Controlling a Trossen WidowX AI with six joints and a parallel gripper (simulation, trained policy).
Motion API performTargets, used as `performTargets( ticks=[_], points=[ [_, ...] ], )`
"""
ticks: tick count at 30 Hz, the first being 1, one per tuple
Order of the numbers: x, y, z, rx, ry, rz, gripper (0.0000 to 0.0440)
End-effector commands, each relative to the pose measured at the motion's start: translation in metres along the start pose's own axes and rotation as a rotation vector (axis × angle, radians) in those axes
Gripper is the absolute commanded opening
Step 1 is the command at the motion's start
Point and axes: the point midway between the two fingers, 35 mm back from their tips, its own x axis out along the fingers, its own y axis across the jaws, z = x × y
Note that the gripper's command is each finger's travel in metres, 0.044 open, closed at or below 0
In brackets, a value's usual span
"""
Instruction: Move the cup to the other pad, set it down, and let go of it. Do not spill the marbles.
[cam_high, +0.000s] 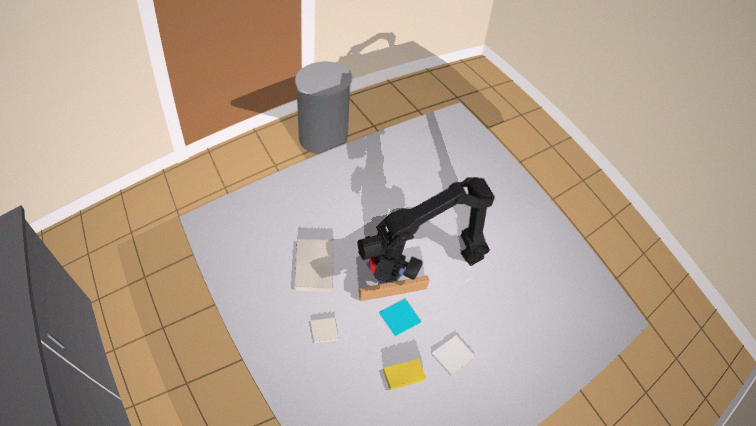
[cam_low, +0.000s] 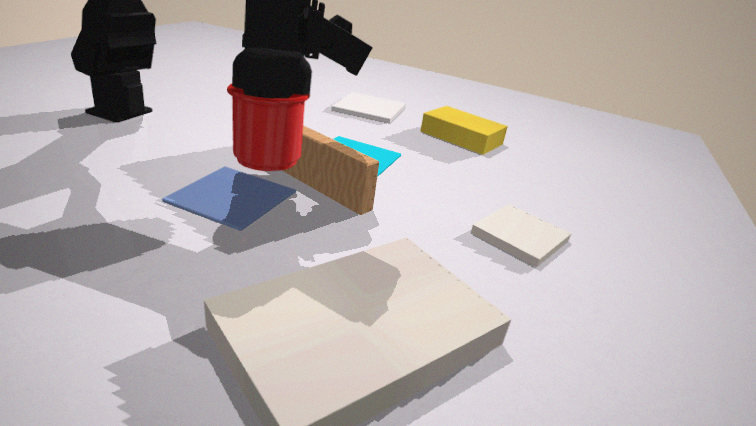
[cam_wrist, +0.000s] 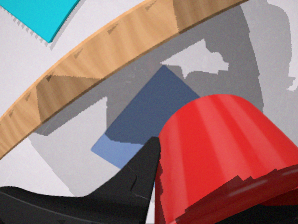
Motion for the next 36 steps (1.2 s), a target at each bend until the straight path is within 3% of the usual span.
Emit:
performTargets(
  ticks=[1, 18, 36],
  points=[
    [-0.008, 0.002, 0.010, -0.026, -0.020, -0.007, 0.0004],
    [-0.028, 0.027, 0.063, -0.099, -0.100, -0.035, 0.0000],
    [-0.023, 0.076, 0.112, -0.172, -0.159, -0.040, 0.0000]
  ],
)
